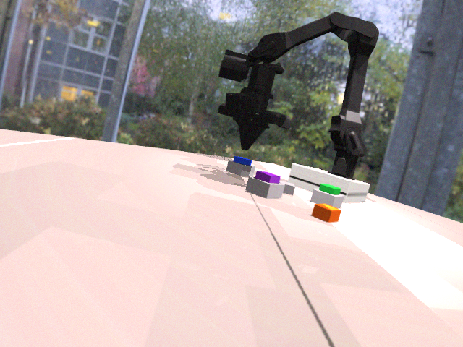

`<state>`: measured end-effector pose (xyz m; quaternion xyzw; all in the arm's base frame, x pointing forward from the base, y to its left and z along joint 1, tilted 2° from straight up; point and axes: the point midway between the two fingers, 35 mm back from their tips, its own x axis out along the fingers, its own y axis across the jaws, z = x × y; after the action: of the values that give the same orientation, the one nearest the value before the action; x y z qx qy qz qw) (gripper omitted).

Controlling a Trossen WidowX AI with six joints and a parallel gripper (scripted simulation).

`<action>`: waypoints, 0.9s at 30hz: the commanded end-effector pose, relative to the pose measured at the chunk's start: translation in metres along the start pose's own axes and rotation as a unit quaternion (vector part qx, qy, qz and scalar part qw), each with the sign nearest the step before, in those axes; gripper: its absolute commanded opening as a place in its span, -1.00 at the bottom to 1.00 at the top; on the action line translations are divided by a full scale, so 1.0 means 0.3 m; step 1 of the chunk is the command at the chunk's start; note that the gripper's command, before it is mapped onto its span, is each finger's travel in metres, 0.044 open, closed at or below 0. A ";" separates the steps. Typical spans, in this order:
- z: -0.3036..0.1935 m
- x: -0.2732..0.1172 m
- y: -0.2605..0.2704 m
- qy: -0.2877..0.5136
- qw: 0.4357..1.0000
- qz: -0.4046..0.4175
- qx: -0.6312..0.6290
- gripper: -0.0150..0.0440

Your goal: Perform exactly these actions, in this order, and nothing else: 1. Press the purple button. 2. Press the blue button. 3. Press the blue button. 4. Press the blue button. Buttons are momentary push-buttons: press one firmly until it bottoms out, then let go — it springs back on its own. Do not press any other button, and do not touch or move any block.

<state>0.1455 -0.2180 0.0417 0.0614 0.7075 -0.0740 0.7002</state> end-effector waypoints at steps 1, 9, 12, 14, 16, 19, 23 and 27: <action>-0.004 0.028 0.002 0.003 1.000 0.001 -0.003 -0.42; -0.005 0.072 0.002 0.003 1.000 0.001 -0.003 -0.42; -0.006 0.088 0.003 0.003 1.000 0.001 -0.003 -0.42; -0.006 0.095 0.003 0.003 1.000 0.001 -0.003 -0.42; -0.006 0.096 0.003 0.003 1.000 0.001 -0.003 -0.42; -0.006 0.096 0.003 0.003 1.000 0.001 -0.003 -0.42; -0.006 0.096 0.003 0.003 1.000 0.001 -0.003 -0.42; -0.006 0.096 0.003 0.003 1.000 0.001 -0.003 -0.42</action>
<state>0.1443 -0.2174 0.0137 0.0623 0.7082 -0.0731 0.6994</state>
